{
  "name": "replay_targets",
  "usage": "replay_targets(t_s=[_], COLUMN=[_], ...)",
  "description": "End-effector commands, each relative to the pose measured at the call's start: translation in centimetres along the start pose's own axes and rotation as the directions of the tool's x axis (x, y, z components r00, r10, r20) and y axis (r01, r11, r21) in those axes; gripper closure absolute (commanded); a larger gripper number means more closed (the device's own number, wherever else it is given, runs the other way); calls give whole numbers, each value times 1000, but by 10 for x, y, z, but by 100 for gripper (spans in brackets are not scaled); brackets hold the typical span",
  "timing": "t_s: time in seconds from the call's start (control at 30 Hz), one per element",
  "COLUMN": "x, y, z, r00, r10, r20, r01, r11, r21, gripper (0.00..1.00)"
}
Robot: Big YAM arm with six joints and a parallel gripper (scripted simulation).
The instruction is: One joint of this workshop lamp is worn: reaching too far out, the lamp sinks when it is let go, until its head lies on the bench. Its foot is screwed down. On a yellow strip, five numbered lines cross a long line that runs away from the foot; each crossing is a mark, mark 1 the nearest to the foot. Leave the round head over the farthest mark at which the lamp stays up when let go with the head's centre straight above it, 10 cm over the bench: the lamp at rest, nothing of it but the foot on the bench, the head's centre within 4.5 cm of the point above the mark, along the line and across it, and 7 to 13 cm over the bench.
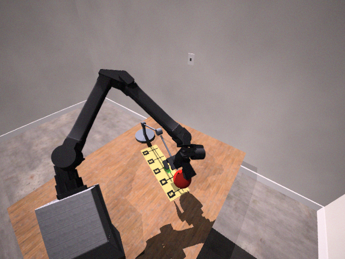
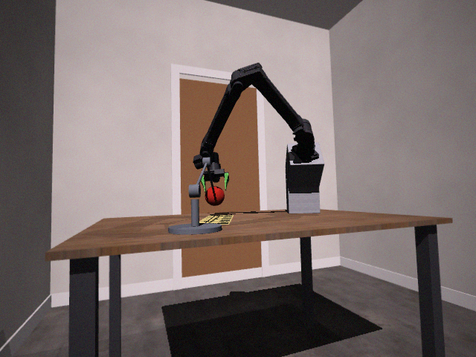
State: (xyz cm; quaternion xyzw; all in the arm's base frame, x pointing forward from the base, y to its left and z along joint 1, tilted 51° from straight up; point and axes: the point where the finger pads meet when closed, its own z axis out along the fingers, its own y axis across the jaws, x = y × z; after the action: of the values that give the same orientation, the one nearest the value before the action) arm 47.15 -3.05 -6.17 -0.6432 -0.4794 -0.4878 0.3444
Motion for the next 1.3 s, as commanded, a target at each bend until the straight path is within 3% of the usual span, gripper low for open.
replay_targets(t_s=[0.0,0.2,0.7,1.27], x=[1,1,4,6], y=[2,2,-4,-18], z=[-3,-3,-68,-118], r00=[1000,1000,1000,999], r10=[-4,-4,-4,53], r20=[1,1,1,8], r01=[4,4,4,-53], r11=[1000,1000,1000,999], r21=[-7,-7,-7,-4], gripper=[0,0,0,0])
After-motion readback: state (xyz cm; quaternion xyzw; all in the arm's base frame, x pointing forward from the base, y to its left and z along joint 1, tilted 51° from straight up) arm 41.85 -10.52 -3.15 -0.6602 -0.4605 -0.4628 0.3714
